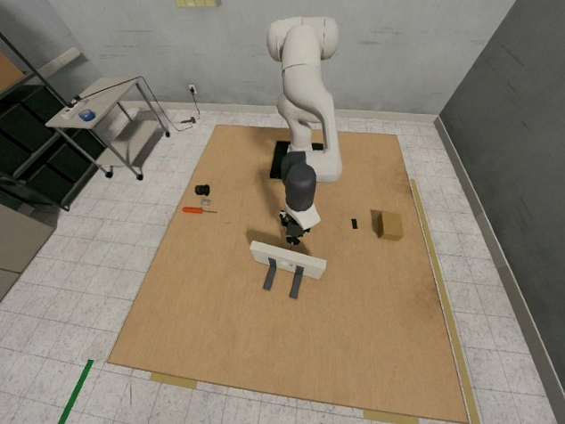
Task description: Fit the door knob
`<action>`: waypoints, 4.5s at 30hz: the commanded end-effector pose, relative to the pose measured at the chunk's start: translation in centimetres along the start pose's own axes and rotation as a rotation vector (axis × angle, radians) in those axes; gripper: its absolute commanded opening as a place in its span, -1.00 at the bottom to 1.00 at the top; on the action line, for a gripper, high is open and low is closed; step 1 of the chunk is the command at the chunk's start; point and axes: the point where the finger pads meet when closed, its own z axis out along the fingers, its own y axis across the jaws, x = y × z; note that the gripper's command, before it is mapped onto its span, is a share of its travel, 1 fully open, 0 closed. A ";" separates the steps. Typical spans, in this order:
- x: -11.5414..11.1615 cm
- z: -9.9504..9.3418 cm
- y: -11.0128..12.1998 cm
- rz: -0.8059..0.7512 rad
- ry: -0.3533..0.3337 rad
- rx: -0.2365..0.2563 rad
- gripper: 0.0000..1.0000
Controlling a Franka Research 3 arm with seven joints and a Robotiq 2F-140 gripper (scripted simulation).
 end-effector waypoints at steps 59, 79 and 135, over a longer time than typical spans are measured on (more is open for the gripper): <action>0.6 -0.3 0.1 0.006 0.006 -0.001 -0.16; 0.7 -0.3 0.1 0.006 0.006 -0.001 -0.16; 1.7 -0.4 0.1 0.005 0.006 -0.001 -0.16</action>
